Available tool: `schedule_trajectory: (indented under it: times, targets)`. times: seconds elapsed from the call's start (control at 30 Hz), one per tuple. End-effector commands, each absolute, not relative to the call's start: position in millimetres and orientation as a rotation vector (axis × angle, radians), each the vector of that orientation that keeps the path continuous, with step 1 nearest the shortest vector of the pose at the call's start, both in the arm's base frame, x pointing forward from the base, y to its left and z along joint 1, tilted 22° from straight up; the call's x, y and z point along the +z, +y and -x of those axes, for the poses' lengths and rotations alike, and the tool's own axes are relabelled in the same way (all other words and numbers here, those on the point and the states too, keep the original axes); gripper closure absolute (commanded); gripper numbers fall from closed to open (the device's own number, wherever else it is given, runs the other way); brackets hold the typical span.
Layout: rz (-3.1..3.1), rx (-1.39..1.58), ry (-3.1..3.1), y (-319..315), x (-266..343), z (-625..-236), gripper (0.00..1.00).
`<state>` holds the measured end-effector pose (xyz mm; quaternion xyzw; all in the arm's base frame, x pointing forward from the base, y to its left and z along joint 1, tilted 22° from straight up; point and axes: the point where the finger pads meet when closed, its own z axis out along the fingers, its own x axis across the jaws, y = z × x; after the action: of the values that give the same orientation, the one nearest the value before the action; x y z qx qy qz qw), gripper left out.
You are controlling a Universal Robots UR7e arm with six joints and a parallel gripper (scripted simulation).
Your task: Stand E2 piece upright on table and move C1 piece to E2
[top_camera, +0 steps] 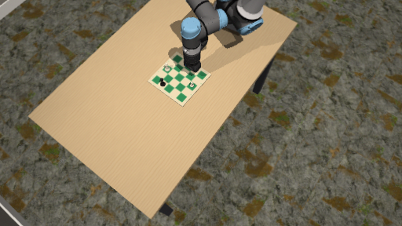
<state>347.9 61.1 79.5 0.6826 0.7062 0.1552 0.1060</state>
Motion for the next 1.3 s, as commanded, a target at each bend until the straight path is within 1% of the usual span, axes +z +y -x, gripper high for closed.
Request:
schedule_trajectory:
  times: [0.0, 0.97, 1.27]
  targets:
    - [-2.010, 0.458, 2.080, 61, 80, -348, 1.00]
    - [-2.010, 0.458, 2.080, 61, 80, -348, 1.00]
    - [-2.010, 0.458, 2.080, 60, 91, -344, 1.00]
